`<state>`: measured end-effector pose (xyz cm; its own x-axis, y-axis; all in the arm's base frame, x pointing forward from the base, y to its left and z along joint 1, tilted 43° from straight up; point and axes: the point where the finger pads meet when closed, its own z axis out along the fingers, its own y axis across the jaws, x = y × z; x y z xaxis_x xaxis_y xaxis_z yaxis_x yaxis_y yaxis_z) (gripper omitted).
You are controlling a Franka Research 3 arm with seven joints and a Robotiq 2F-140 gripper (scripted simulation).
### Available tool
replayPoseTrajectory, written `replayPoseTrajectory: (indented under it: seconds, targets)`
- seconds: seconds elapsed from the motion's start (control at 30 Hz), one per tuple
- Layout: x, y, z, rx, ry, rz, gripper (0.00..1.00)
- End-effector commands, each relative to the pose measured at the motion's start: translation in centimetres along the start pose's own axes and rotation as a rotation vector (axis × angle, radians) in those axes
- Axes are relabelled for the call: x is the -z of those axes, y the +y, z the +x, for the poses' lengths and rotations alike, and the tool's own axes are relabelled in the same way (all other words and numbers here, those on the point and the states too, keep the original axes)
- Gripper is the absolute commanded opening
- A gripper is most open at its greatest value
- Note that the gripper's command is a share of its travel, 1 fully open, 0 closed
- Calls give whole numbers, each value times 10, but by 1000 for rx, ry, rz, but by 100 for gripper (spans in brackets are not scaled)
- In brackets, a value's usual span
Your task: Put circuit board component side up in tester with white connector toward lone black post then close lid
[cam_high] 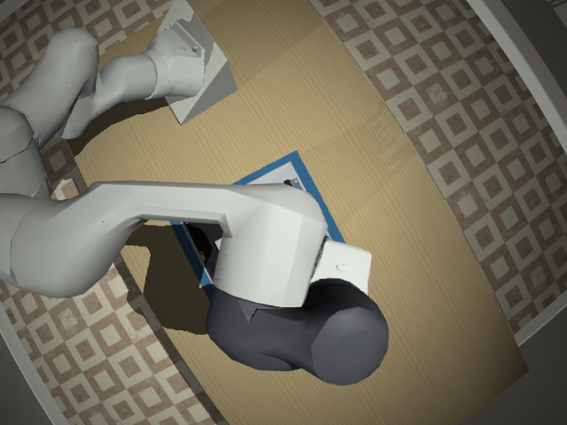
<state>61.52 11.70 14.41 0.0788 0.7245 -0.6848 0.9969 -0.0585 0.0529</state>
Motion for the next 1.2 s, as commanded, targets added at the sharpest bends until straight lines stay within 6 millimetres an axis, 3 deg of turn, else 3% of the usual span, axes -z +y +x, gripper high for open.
replayPoseTrajectory:
  seconds: [0.0,0.5,0.53,1.17]
  targets:
    - [-1,1,-2,-7,-1,-2,30]
    - [-1,1,-2,-7,-1,-2,30]
    - [-1,1,-2,-7,-1,-2,0]
    - [-1,1,-2,-7,-1,-2,0]
